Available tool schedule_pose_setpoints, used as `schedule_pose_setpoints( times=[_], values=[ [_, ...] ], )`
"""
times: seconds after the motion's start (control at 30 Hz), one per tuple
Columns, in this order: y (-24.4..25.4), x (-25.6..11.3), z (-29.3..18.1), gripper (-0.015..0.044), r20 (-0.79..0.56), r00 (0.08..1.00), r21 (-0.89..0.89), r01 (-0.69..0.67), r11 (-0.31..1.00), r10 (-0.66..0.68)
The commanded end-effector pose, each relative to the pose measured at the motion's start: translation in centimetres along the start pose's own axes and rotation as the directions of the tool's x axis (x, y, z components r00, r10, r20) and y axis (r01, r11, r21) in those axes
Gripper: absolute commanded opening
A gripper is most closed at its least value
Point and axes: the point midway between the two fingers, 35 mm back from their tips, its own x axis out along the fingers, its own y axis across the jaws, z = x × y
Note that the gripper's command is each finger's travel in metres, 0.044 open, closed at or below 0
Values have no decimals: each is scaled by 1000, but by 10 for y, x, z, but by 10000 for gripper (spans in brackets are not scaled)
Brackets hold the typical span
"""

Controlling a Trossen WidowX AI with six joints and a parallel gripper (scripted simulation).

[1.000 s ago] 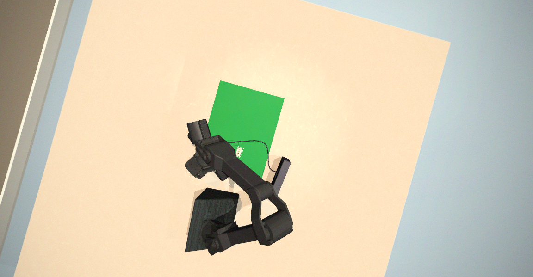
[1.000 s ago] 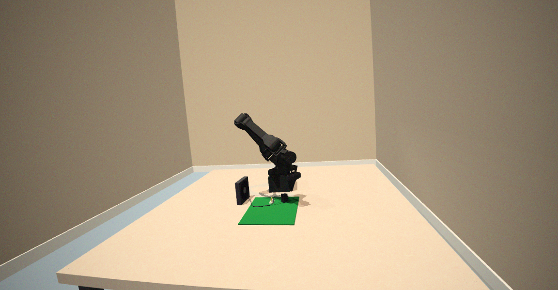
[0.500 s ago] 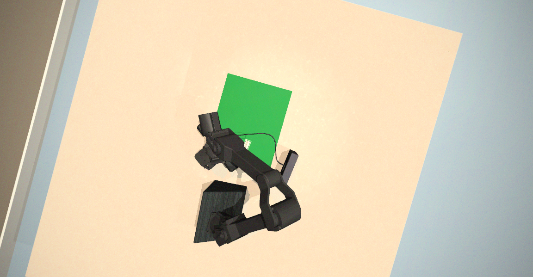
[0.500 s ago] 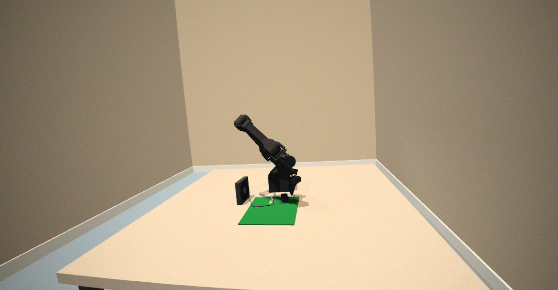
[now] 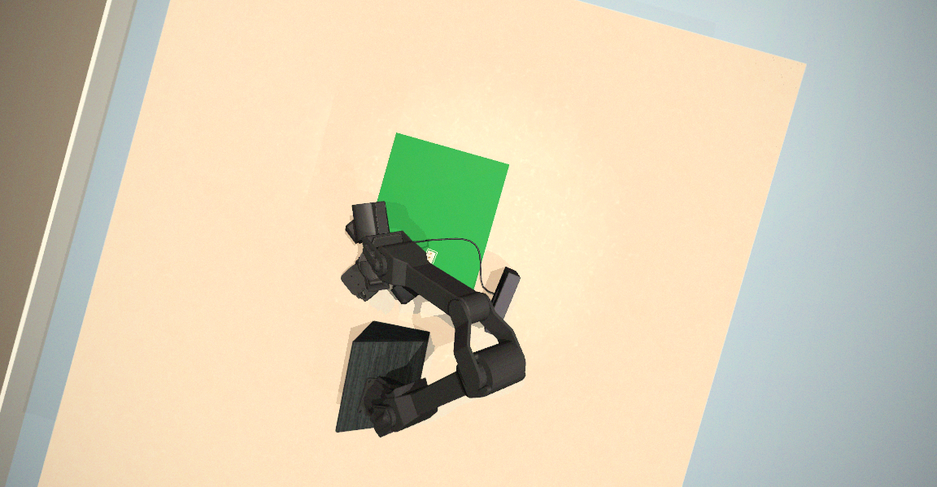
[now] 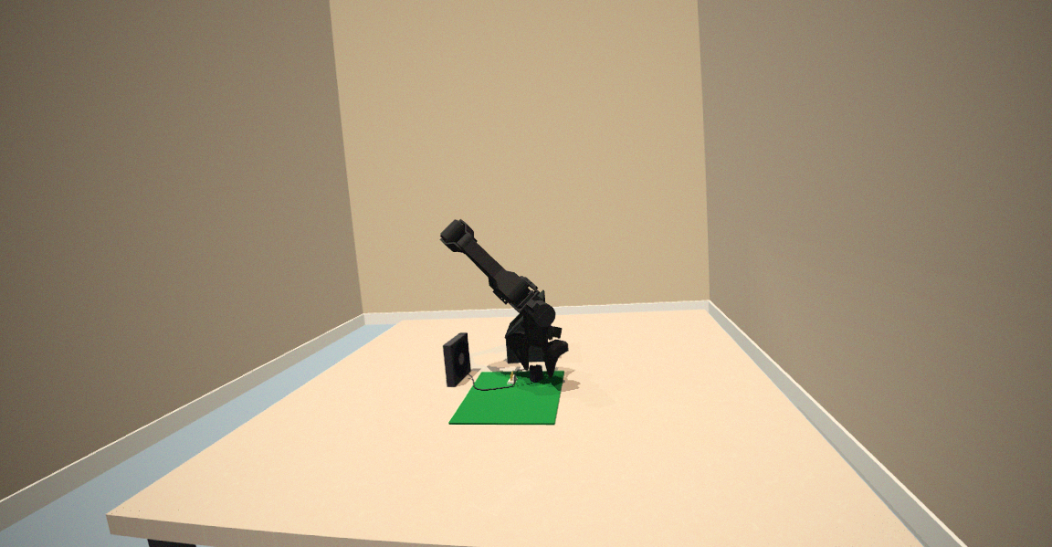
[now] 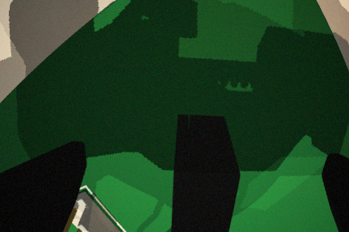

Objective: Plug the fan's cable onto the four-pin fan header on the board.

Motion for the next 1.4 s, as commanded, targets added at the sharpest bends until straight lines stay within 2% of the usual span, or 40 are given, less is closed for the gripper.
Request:
schedule_pose_setpoints(
  times=[0.0, 0.17, 0.73, 0.87, 0.97, 1.03, 1.2, 1.37],
  values=[
    [3, 8, 1, 440, 1, 1000, -8, -8, 1000, 8],
    [3, 8, 1, 440, 1, 1000, -8, -9, 1000, 9],
    [1, 6, 1, 0, 1, 1000, -1, -4, 1000, 4],
    [1, 3, 1, 0, 2, 1000, -2, -4, 1000, 4],
    [0, -33, 1, 0, 3, 1000, -6, -5, 1000, 5],
    [0, -45, 1, 0, 2, 1000, -8, -6, 1000, 6],
    [0, -44, 1, 0, 2, 1000, -2, -6, 1000, 6],
    [2, -44, -3, 0, 3, 1000, 147, -6, 989, 5]
  ],
)
